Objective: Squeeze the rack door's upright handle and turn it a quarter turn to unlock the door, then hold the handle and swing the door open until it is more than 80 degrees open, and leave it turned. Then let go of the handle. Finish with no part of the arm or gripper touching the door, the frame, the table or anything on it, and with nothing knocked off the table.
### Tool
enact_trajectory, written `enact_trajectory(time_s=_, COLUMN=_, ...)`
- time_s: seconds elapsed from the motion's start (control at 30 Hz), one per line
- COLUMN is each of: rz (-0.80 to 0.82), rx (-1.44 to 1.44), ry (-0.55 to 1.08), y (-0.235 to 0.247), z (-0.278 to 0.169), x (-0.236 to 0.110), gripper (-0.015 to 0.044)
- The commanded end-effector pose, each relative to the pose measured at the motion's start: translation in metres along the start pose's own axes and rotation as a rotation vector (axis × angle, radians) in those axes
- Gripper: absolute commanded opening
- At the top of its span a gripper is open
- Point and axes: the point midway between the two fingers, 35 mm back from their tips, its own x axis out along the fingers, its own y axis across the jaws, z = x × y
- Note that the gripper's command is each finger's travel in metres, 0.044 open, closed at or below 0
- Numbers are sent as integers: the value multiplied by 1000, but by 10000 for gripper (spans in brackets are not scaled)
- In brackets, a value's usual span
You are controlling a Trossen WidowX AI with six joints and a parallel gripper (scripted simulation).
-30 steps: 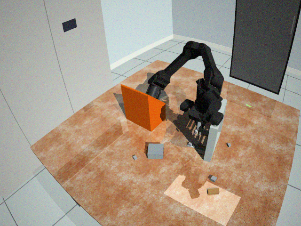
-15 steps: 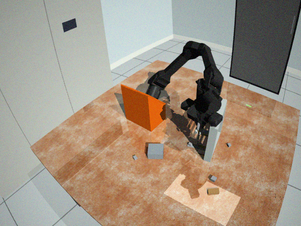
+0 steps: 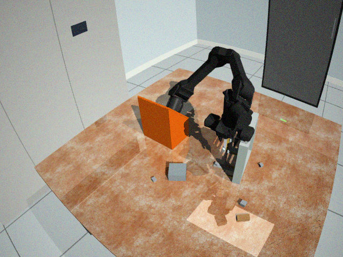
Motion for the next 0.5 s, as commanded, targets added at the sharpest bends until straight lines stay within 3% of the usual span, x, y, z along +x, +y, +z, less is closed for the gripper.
enact_trajectory(time_s=0.0, rz=1, rx=-190, ry=3, y=2, z=-2, x=1, gripper=284)
enact_trajectory(time_s=0.47, rz=3, rx=-884, ry=3, y=2, z=-2, x=1, gripper=284)
